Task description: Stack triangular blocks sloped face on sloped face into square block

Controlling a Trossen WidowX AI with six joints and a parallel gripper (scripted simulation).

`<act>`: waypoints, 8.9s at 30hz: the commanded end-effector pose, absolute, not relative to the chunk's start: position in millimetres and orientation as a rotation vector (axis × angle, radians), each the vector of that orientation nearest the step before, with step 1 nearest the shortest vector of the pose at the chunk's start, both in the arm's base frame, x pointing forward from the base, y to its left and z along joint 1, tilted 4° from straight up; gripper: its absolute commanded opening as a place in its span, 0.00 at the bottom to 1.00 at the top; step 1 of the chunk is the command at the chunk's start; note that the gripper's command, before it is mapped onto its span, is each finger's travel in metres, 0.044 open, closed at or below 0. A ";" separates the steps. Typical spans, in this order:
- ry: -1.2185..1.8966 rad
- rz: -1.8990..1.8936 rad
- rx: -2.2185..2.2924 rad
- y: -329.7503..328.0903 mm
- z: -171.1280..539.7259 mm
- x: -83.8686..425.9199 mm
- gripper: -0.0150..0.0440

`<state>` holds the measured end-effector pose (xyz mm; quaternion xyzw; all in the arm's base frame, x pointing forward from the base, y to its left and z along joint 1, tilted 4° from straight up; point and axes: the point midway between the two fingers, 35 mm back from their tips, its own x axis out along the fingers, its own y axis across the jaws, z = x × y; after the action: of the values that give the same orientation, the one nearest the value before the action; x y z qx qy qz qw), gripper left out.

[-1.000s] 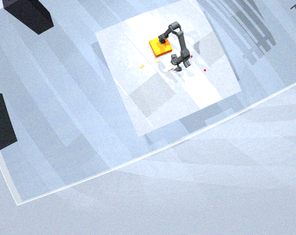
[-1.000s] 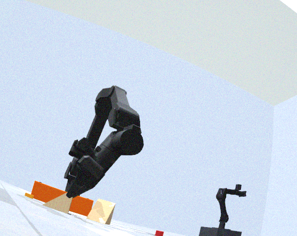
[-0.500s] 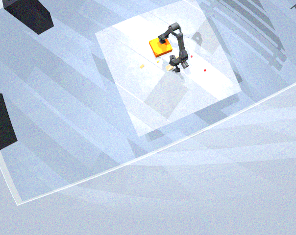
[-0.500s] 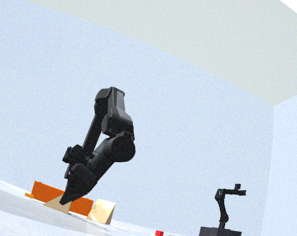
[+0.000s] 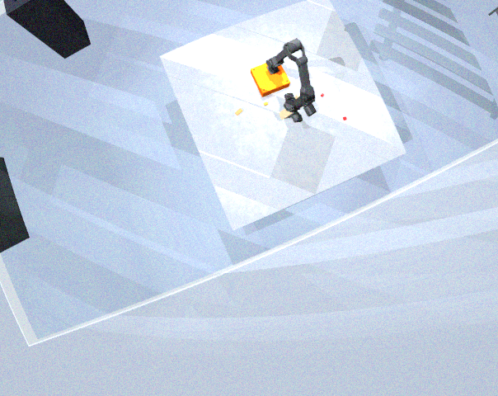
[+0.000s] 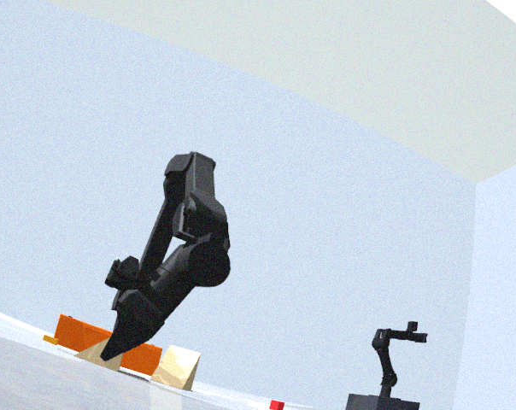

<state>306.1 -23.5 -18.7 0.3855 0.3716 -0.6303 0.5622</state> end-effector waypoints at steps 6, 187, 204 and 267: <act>0.877 -1.483 0.900 -24.1 -19.3 305.9 0.43; 1.689 -0.873 1.861 -144.3 77.5 296.5 0.25; 1.618 -1.151 1.904 -139.6 75.6 294.1 0.25; -0.483 -2.365 2.429 -124.4 84.5 297.4 0.25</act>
<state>297.3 -123.8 81.5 0.6994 -0.1266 -0.6901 -0.1365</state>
